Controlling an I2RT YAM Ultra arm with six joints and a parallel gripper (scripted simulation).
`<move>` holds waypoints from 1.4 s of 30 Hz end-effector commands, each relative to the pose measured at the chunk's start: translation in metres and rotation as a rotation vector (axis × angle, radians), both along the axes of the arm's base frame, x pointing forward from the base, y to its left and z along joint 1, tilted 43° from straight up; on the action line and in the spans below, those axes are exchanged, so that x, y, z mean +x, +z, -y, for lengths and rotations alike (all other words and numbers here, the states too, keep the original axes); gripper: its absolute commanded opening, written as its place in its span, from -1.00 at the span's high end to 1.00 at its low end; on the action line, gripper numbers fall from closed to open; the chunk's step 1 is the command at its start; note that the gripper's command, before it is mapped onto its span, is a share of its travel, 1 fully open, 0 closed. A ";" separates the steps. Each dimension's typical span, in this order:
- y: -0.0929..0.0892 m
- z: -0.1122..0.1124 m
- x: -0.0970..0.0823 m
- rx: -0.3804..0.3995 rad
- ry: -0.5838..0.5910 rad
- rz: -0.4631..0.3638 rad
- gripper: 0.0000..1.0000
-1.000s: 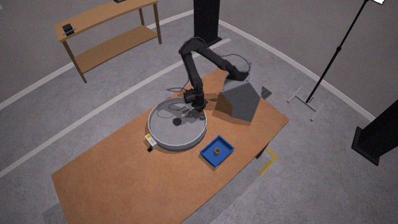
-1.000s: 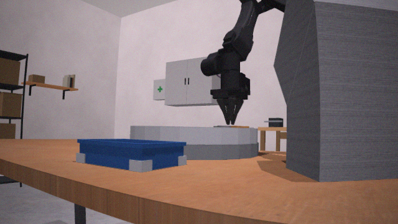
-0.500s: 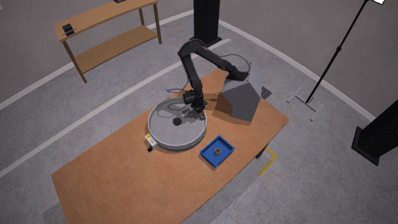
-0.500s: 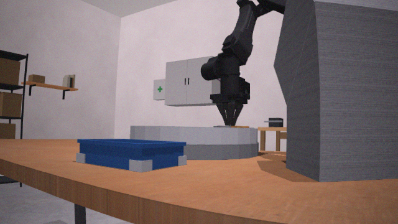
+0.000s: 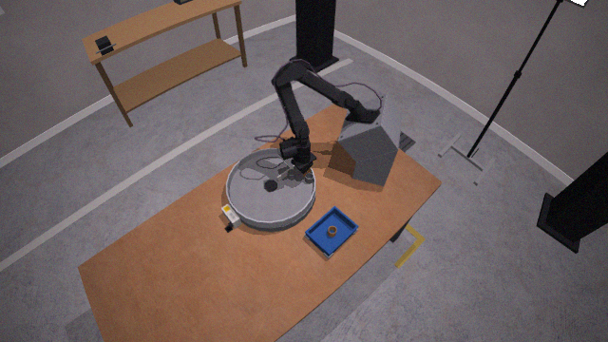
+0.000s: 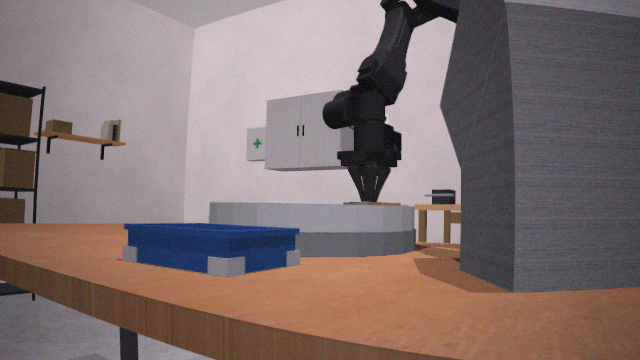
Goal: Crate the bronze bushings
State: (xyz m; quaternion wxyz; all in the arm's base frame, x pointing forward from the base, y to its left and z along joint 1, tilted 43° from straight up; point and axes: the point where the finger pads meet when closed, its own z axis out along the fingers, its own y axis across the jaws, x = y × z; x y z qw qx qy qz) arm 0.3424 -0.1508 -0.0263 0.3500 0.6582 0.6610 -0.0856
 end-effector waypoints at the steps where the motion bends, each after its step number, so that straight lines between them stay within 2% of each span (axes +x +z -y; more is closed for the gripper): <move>1: 0.013 -0.004 0.014 -0.018 0.022 0.042 0.74; 21: 0.013 -0.004 0.014 -0.017 0.023 0.041 0.74; 26: 0.004 -0.002 0.013 -0.012 0.020 0.024 0.74; 42: 0.004 -0.001 0.012 -0.013 0.017 0.020 0.74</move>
